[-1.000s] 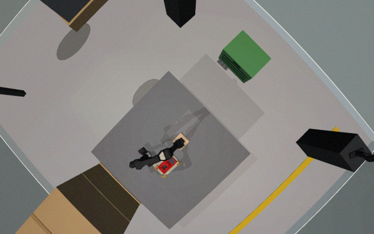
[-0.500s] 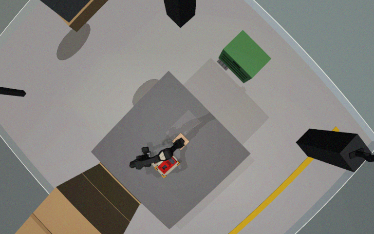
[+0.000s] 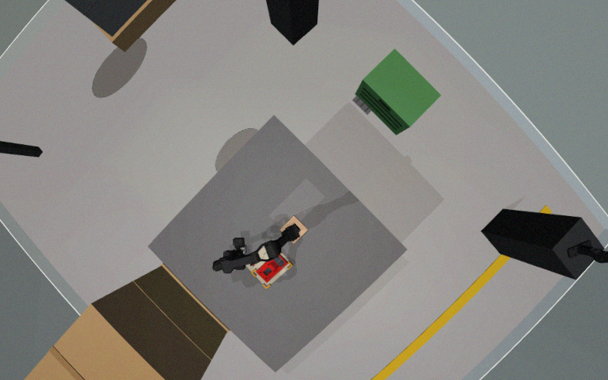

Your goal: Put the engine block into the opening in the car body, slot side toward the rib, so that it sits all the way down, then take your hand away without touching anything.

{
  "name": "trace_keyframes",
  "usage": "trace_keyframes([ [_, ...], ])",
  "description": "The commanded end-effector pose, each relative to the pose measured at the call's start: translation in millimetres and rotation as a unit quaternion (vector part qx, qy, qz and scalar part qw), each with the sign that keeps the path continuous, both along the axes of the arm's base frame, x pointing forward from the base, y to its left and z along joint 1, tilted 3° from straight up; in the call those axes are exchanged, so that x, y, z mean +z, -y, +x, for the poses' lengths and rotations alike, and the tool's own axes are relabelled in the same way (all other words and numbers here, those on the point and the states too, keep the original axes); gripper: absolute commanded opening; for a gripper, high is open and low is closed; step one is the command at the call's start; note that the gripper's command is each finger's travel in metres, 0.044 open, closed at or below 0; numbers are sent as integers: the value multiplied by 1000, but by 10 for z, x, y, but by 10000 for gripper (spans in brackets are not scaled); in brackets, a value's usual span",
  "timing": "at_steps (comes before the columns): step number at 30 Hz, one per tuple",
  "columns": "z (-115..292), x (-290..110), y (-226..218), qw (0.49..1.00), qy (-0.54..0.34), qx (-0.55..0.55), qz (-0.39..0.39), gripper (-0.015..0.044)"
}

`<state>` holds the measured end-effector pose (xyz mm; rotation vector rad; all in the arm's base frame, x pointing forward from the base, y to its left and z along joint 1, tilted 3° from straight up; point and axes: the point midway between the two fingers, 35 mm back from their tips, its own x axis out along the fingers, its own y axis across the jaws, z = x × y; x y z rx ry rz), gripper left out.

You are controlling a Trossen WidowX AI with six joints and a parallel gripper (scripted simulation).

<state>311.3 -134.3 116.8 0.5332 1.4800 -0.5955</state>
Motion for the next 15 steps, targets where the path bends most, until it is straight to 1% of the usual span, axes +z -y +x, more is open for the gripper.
trace_keyframes([
  [1,-15,-83,3,1000,-3,-4,-1,0],
  [15,-17,-293,12,1000,-3,-4,-1,0],
])
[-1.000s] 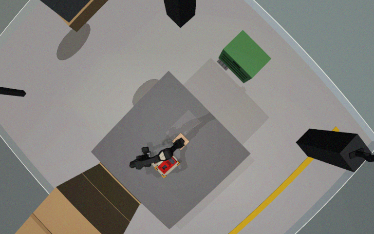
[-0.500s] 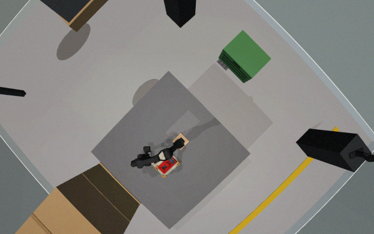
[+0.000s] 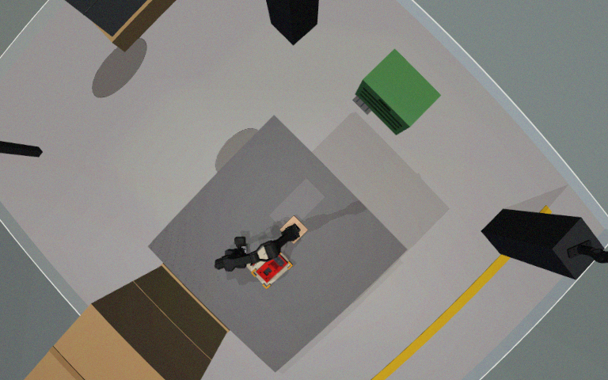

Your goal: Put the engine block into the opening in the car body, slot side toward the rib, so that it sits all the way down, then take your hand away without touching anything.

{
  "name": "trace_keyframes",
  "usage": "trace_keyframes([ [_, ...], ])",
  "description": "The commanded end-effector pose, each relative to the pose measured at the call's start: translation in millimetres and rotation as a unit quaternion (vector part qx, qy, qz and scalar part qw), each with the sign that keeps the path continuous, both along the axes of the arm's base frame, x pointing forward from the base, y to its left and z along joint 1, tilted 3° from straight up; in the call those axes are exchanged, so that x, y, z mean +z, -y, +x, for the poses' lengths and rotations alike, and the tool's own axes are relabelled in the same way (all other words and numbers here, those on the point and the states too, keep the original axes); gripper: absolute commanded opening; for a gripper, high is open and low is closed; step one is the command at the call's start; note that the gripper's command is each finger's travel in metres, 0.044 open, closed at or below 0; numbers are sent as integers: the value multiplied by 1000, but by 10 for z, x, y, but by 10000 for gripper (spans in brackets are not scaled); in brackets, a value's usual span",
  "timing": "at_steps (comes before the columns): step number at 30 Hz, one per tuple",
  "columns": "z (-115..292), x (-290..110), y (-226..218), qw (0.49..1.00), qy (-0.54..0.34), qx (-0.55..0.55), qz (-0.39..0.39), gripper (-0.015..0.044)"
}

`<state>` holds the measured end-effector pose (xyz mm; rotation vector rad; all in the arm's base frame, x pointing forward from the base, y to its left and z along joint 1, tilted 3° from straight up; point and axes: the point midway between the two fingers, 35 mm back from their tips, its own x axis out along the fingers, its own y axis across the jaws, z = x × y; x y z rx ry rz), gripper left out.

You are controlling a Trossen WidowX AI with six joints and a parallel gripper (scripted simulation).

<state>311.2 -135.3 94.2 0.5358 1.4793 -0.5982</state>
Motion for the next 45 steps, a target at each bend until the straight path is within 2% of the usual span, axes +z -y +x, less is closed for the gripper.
trace_keyframes([
  [1,-17,-83,2,1000,-3,-2,-1,0],
  [45,-22,-719,29,1000,-3,-2,-1,0],
])
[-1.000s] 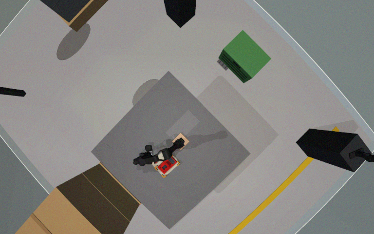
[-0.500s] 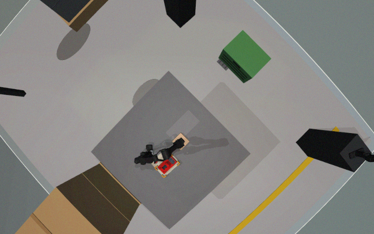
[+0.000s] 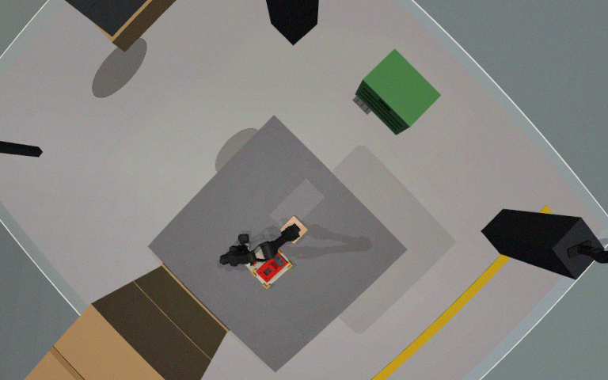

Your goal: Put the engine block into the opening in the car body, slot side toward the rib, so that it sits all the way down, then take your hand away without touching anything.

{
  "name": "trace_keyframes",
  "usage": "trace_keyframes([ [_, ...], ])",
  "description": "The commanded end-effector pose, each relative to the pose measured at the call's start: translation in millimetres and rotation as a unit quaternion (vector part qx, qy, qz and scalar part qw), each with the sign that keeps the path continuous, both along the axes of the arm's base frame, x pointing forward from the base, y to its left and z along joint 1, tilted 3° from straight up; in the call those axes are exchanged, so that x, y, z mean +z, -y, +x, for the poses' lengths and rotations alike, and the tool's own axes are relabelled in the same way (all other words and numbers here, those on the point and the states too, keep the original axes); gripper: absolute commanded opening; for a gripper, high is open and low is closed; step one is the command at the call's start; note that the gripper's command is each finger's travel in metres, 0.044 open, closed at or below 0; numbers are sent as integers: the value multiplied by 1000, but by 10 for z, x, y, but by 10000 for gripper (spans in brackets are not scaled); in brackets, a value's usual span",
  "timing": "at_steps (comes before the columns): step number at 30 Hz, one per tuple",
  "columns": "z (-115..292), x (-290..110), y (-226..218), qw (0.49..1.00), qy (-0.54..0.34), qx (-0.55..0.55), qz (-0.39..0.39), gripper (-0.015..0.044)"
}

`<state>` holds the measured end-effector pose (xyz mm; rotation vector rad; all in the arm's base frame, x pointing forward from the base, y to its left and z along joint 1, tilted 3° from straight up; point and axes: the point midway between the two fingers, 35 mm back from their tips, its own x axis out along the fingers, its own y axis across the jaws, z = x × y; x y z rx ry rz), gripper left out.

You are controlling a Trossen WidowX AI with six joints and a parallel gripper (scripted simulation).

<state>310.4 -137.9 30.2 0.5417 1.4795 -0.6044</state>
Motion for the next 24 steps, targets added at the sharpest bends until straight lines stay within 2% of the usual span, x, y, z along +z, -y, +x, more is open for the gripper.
trace_keyframes([
  [1,-14,-78,4,1000,-2,2,-1,0],
  [3,-14,-78,4,1000,-2,2,-1,0],
  [20,0,-10,1,1000,1,0,0,440],
  [24,0,-10,1,1000,1,0,0,440],
])
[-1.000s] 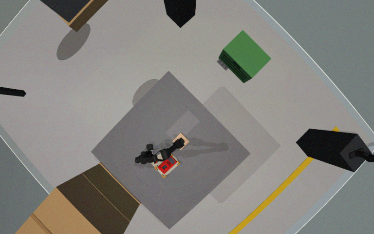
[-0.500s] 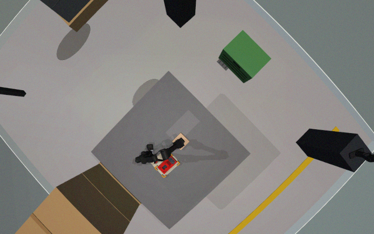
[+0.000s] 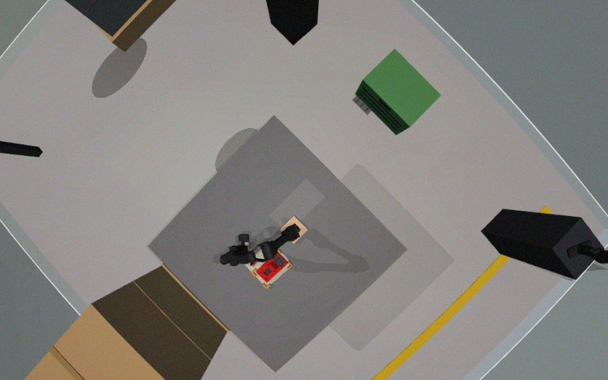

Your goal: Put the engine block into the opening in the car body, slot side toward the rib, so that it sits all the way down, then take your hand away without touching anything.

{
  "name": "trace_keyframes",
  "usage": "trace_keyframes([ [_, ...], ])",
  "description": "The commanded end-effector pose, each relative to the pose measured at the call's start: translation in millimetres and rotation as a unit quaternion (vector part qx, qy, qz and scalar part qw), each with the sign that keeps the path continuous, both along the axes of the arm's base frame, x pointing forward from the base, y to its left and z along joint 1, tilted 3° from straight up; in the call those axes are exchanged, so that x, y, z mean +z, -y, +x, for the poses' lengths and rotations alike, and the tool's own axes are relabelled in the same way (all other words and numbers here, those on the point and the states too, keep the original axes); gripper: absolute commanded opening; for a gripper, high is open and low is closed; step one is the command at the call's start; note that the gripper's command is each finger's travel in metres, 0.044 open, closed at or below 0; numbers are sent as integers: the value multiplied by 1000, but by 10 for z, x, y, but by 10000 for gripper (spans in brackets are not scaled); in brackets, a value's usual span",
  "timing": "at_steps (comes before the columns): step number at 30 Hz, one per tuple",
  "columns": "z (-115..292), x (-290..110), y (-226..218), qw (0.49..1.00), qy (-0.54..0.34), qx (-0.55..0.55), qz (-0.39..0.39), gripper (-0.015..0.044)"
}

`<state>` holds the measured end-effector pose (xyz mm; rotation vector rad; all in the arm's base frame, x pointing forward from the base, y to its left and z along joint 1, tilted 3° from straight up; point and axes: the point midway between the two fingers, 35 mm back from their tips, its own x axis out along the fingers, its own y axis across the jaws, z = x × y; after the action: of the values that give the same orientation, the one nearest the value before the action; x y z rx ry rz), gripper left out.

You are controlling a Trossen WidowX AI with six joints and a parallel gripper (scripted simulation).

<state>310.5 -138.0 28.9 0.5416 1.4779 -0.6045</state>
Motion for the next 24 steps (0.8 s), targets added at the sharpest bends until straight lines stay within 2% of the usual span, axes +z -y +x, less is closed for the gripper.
trace_keyframes([
  [1,0,3,0,1000,0,0,0,440],
  [13,6,441,-19,1000,-3,2,0,440],
  [24,-9,412,-29,1000,-5,3,2,440],
])
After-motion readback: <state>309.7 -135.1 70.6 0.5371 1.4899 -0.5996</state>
